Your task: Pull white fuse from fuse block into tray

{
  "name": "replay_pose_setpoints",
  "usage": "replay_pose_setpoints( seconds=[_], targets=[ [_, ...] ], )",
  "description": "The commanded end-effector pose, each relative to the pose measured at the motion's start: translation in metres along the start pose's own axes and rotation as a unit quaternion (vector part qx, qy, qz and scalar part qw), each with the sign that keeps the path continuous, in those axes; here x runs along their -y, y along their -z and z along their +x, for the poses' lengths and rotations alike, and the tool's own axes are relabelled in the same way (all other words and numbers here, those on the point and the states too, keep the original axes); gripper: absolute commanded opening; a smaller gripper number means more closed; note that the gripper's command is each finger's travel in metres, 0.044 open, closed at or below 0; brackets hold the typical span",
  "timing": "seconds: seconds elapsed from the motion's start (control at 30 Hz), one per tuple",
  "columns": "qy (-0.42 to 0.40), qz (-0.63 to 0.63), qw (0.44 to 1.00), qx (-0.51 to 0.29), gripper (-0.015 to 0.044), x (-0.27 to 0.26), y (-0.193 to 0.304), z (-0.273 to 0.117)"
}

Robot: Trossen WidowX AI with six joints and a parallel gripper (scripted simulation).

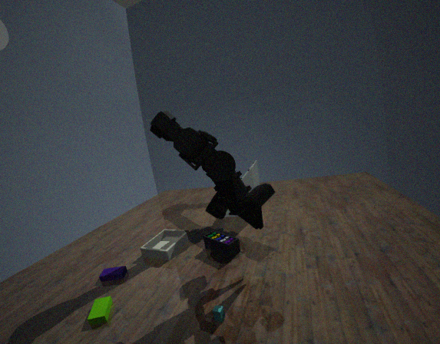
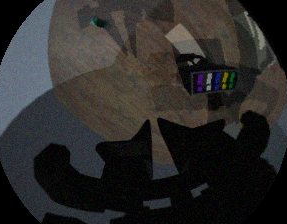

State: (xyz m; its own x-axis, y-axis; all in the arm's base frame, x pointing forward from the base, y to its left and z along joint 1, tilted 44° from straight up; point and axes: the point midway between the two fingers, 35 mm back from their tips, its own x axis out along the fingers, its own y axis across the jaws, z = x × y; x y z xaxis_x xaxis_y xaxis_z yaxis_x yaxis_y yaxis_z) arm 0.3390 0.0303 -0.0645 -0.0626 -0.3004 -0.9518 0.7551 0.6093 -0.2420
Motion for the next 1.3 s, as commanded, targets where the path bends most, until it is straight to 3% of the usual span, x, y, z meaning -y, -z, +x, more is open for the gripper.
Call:
replay_pose_setpoints(
  seconds=[0.0, 0.1, 1.27],
  targets=[
    [0.14, -0.072, 0.98, 0.122, 0.0062, 0.07, -0.031, -0.029],
    [0.167, -0.087, 0.971, 0.143, 0.0062, 0.082, -0.037, -0.037],
    [0.168, -0.087, 0.971, 0.144, 0.0062, 0.087, -0.039, -0.015]
  ],
)
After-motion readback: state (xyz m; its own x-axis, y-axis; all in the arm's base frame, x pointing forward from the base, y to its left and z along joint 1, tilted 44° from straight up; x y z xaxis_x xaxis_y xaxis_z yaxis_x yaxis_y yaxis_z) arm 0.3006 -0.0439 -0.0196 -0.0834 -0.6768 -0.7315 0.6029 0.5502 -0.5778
